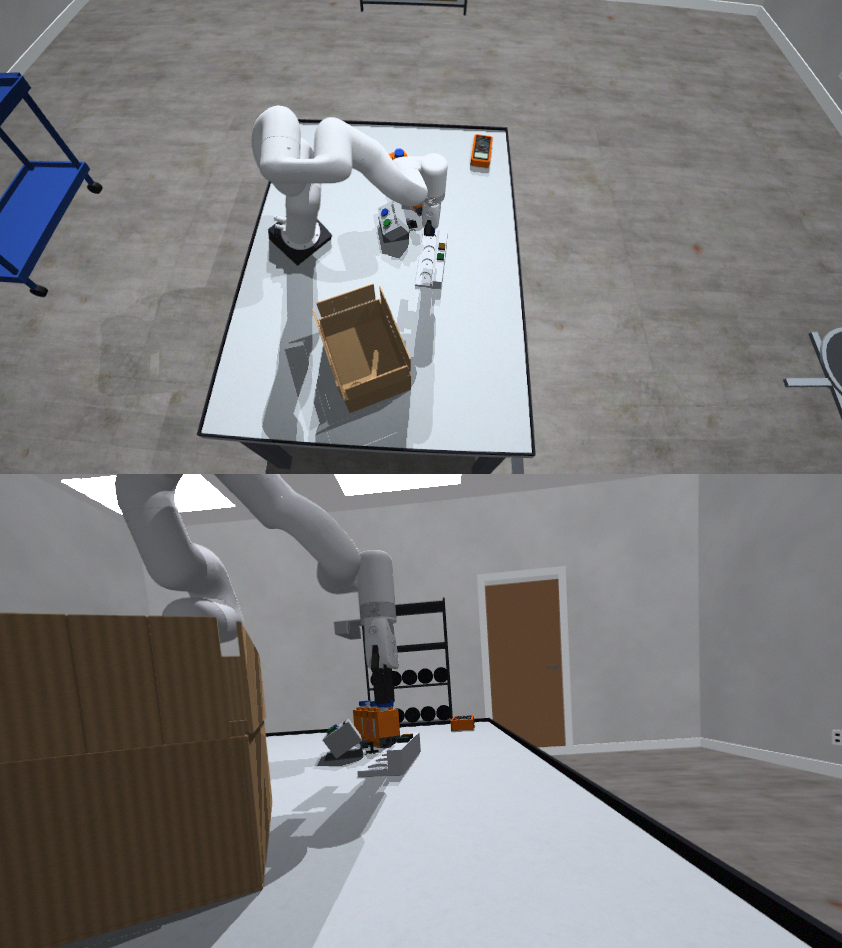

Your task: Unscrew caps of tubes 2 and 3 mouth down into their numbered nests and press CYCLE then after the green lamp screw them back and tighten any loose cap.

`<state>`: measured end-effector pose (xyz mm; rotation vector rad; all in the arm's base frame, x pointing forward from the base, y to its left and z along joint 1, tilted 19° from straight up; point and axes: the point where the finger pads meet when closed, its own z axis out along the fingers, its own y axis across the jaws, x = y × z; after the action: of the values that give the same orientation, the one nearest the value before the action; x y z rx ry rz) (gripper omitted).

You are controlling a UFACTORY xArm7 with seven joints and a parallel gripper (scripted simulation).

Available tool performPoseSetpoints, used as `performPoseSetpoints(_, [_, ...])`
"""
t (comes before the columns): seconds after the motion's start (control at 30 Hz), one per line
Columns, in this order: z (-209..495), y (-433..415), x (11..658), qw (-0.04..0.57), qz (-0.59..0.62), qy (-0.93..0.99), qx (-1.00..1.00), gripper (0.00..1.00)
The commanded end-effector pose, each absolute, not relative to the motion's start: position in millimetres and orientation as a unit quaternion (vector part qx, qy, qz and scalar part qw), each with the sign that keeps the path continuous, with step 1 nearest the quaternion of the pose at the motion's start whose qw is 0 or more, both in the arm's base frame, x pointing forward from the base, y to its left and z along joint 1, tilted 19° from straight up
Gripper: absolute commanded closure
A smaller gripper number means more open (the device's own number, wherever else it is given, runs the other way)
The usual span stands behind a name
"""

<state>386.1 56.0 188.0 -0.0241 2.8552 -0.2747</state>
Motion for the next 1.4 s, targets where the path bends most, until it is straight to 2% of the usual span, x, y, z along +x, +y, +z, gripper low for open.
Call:
performPoseSetpoints(0.0, [172.8, 53.5, 393.9, 0.140, -0.095, 0.986, -0.008, 1.00])
performPoseSetpoints(0.6, [99.1, 39.0, 416.2, 0.139, -0.095, 0.986, -0.008, 1.00])
performPoseSetpoints(1.37, [94.2, 38.1, 416.9, 0.139, -0.095, 0.986, -0.008, 1.00])
